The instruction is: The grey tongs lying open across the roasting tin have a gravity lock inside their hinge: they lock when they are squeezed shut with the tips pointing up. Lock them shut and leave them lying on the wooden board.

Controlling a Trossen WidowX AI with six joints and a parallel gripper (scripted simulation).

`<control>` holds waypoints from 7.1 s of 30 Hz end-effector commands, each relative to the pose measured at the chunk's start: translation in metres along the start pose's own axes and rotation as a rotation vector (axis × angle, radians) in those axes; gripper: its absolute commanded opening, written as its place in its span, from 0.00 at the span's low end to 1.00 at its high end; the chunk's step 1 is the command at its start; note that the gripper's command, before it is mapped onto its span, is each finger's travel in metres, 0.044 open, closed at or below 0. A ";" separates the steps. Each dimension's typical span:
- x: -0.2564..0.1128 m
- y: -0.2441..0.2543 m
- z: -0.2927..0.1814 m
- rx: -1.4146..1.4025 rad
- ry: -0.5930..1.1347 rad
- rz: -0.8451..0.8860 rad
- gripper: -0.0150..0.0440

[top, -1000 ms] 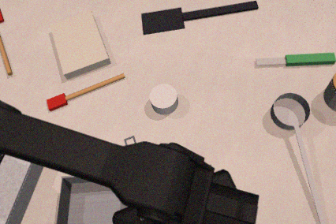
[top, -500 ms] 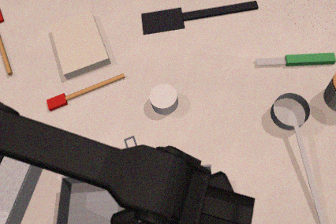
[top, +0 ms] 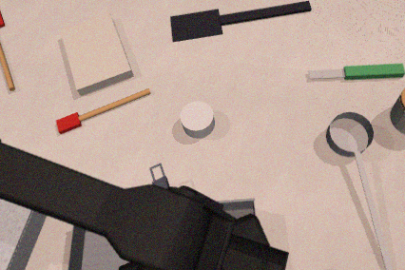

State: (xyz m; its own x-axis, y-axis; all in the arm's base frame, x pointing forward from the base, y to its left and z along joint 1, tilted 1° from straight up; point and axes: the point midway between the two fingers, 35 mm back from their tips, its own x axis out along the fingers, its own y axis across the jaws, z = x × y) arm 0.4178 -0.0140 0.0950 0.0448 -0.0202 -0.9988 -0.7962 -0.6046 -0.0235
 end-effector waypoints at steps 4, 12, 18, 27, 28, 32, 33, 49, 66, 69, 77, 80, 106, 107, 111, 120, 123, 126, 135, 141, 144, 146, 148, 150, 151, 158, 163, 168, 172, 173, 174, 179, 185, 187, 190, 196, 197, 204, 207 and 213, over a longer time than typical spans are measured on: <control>0.001 0.013 -0.001 -0.001 -0.003 0.004 0.00; 0.002 0.026 -0.001 -0.002 -0.003 0.005 0.00; 0.002 0.035 0.000 -0.002 -0.003 0.006 0.00; 0.003 0.049 0.001 -0.002 -0.003 0.007 0.00; 0.003 0.051 0.001 -0.002 -0.003 0.008 0.00; 0.004 0.057 0.002 -0.002 -0.003 0.008 0.00; 0.004 0.059 0.002 -0.002 -0.003 0.008 0.00; 0.003 0.058 0.002 0.002 -0.001 0.007 0.00; -0.016 0.056 0.000 0.002 -0.001 0.007 0.18; -0.044 0.055 -0.001 0.001 -0.001 0.007 0.31; -0.080 0.056 -0.001 0.000 0.006 0.000 0.67; -0.080 0.056 -0.001 0.000 0.006 0.000 0.80; -0.022 0.061 0.067 0.232 -0.008 0.009 1.00; -0.022 0.060 0.066 0.232 -0.008 0.009 1.00; -0.022 0.060 0.066 0.232 -0.008 0.009 1.00; -0.011 0.059 0.065 0.232 -0.008 0.009 1.00; -0.006 0.058 0.065 0.232 -0.008 0.009 1.00; -0.001 0.058 0.065 0.232 -0.008 0.009 1.00; 0.014 0.057 0.064 0.232 -0.008 0.009 1.00; 0.024 0.057 0.064 0.232 -0.008 0.009 1.00; 0.029 0.057 0.064 0.232 -0.008 0.009 1.00; 0.032 0.057 0.065 0.232 -0.008 0.009 1.00; 0.035 0.057 0.065 0.232 -0.008 0.009 1.00; 0.039 0.058 0.065 0.232 -0.008 0.009 1.00; 0.040 0.058 0.065 0.232 -0.008 0.009 1.00; 0.052 0.059 0.066 0.232 -0.008 0.009 1.00; 0.060 0.059 0.066 0.232 -0.008 0.009 1.00; 0.068 0.060 0.067 0.232 -0.008 0.009 1.00; 0.075 0.061 0.068 0.232 -0.008 0.010 1.00; 0.076 0.062 0.068 0.232 -0.008 0.010 1.00; 0.078 0.062 0.068 0.232 -0.008 0.010 1.00; 0.075 0.061 0.068 0.231 -0.007 0.008 0.96; 0.075 0.061 0.068 0.231 -0.007 0.008 0.82; 0.075 0.061 0.068 0.231 -0.007 0.008 0.80; 0.075 0.061 0.068 0.231 -0.007 0.008 0.76; 0.075 0.061 0.068 0.231 -0.007 0.008 0.70; 0.075 0.061 0.068 0.231 -0.007 0.008 0.69; 0.075 0.061 0.068 0.231 -0.007 0.008 0.61; 0.075 0.061 0.068 0.231 -0.007 0.008 0.57; 0.075 0.061 0.068 0.231 -0.007 0.008 0.50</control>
State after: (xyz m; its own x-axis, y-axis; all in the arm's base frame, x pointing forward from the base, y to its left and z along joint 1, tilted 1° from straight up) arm 0.3319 0.0016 0.0152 0.0353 -0.0181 -0.9992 -0.9134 -0.4063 -0.0249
